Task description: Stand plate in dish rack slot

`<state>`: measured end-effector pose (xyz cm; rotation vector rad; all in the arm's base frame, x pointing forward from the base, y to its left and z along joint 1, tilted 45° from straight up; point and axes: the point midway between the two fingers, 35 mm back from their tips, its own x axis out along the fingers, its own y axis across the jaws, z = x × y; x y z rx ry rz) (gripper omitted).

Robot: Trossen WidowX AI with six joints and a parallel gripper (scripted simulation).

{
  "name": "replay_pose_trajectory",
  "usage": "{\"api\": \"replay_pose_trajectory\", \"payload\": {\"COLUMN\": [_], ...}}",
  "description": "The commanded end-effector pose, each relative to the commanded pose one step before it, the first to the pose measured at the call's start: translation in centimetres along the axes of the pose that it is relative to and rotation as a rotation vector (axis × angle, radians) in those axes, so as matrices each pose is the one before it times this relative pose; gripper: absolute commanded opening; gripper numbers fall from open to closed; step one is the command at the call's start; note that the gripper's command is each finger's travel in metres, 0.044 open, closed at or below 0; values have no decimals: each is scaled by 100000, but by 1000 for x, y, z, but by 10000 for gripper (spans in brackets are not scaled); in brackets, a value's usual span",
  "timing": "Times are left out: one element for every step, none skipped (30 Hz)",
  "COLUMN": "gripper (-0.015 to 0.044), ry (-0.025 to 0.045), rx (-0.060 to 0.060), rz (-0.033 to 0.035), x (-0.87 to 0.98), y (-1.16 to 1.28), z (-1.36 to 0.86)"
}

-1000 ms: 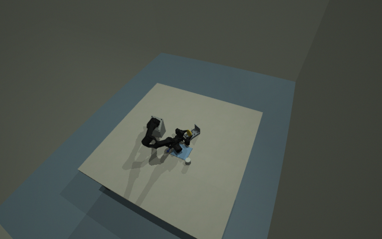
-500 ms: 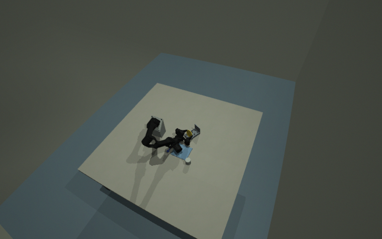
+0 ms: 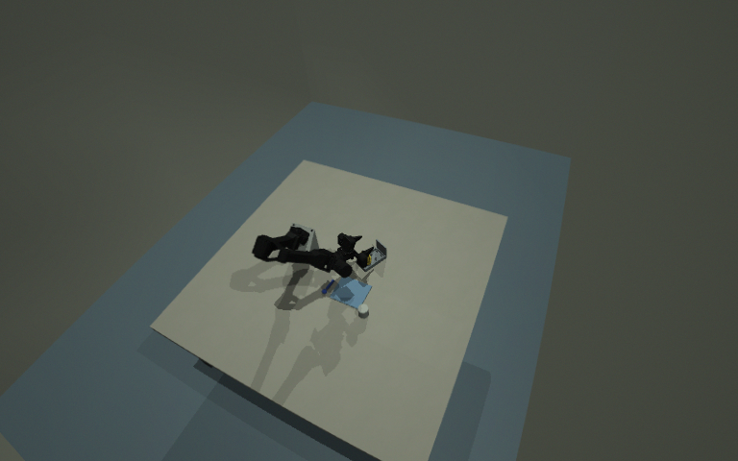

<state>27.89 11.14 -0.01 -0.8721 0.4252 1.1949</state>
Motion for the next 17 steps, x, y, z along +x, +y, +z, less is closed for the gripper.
{"api": "replay_pose_trajectory", "payload": {"gripper": [400, 400, 400, 400, 400, 400, 400, 400, 400, 400, 400, 400, 400, 400, 400, 400, 400], "ry": [1908, 1327, 1640, 1684, 1726, 1767, 1806, 1843, 1878, 1995, 2037, 2068, 2097, 2124, 2147, 2167, 2185], "rx": [3187, 2356, 2808, 2776, 2745, 2713, 2682, 2650, 2619, 2698, 2675, 2641, 2607, 2573, 2540, 2507, 2474], "rz": [882, 995, 1158, 1112, 1063, 1012, 959, 904, 847, 821, 758, 690, 619, 547, 473, 398, 321], "x": [-59, 88, 100, 93, 86, 79, 72, 65, 58, 52, 45, 36, 28, 20, 11, 3, -6], "y": [152, 93, 114, 116, 117, 119, 121, 122, 124, 131, 132, 133, 134, 135, 135, 135, 135], "z": [321, -12, -14, -15, -16, -17, -18, -20, -22, -26, -29, -32, -35, -39, -43, -47, -52]}}
